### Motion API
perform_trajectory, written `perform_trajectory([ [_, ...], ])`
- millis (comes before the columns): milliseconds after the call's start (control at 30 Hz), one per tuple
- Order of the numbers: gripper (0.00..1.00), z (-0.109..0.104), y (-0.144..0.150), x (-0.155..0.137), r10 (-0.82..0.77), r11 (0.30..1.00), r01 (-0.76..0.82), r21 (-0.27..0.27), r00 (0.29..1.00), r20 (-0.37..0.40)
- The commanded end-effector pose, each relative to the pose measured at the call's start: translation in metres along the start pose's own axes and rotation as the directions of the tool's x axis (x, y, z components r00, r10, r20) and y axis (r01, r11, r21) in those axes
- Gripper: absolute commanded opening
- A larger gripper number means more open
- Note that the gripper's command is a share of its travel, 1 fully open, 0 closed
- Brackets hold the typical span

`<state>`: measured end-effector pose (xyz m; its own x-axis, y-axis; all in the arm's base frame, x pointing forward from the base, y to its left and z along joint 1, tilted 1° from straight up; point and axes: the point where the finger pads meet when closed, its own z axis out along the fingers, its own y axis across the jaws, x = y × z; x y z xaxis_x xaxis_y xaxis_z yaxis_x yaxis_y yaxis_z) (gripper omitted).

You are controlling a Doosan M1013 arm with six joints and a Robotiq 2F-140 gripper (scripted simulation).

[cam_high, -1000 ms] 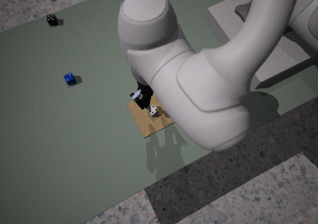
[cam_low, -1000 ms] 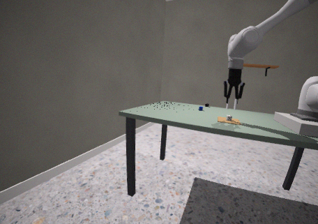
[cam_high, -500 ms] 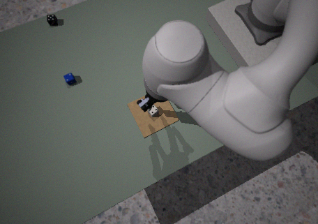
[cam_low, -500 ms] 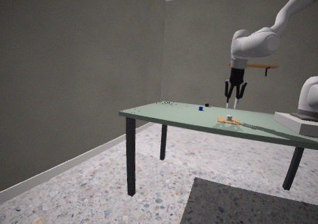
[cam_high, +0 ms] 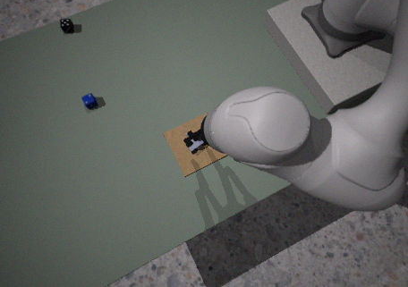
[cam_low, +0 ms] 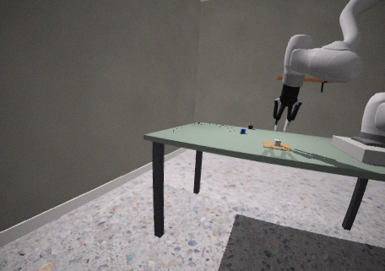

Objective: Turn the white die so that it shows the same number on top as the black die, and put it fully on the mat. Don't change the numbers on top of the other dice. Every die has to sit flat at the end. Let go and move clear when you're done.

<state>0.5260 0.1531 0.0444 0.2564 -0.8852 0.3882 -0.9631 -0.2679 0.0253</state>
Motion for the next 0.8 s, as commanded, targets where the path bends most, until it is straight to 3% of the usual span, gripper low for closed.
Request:
perform_trajectory([
  [0, 0.35, -0.002, -0.004, -0.001, 0.005, 1.0, -0.004, 0.006, 0.993, -0.115],
  [267, 0.35, -0.002, -0.003, -0.004, 0.004, 1.0, -0.004, 0.005, 0.991, -0.137],
  [567, 0.35, -0.001, -0.004, -0.008, 0.006, 1.0, -0.004, 0.007, 0.93, -0.369],
  [767, 0.35, -0.001, -0.004, -0.011, 0.007, 1.0, -0.004, 0.008, 0.927, -0.375],
])
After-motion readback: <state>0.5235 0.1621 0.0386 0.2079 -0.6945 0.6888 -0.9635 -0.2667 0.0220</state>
